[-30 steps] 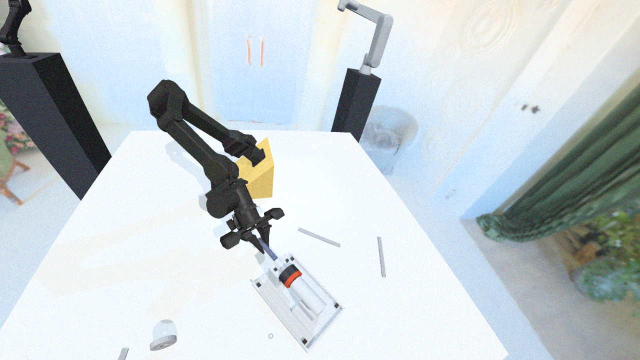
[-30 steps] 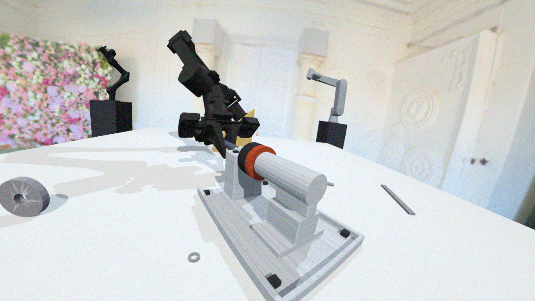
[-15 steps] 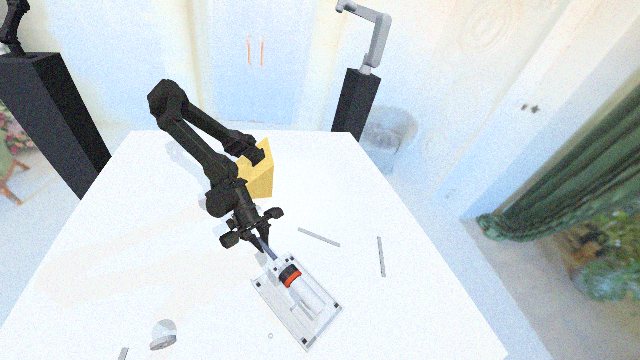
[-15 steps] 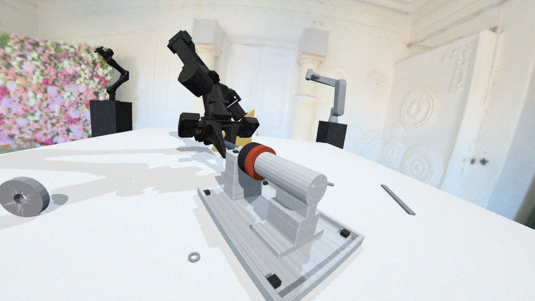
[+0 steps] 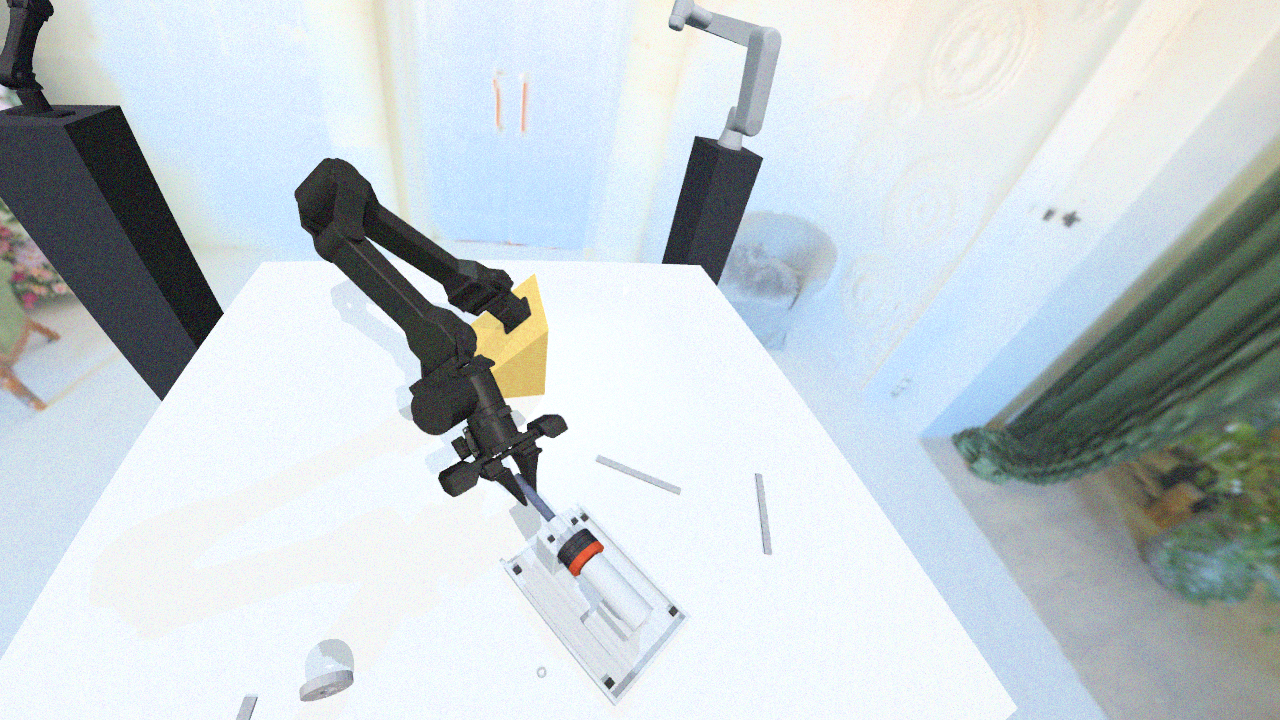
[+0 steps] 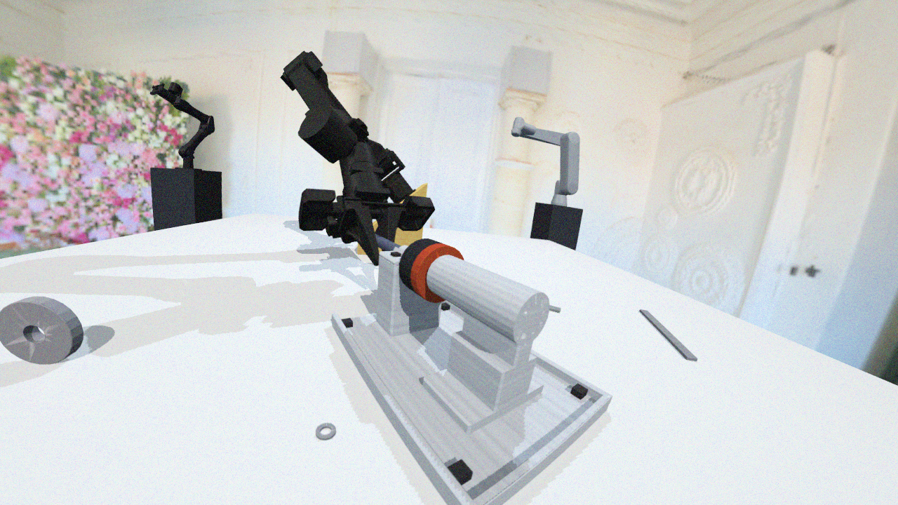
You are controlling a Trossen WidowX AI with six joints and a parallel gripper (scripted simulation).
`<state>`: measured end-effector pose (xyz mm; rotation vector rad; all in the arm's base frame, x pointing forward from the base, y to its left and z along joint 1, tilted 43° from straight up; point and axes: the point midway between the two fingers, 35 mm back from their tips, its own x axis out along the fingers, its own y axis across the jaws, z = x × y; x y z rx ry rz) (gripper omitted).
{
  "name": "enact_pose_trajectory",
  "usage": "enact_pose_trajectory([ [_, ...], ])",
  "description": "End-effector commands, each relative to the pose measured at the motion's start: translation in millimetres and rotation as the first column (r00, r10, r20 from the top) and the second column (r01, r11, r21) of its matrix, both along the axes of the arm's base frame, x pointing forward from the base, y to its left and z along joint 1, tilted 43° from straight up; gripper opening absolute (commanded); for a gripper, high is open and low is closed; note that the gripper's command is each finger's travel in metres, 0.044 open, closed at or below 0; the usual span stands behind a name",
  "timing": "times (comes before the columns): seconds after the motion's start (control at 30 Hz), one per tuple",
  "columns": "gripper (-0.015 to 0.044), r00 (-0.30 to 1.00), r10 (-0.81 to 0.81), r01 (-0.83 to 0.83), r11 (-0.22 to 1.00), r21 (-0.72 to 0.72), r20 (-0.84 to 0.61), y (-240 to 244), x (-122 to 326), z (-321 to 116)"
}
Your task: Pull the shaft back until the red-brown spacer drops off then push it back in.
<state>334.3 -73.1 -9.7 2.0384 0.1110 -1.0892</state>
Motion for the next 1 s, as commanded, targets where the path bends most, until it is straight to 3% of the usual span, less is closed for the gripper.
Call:
enact_pose_trajectory([
  [0.0,0.0000,1.000,0.004,-0.004,1.000,-0.002,-0.002,0.1,-0.7,0.1],
  [0.97,0.0000,1.000,0.004,-0.004,1.000,-0.002,-0.002,-0.9,-3.8,1.1],
])
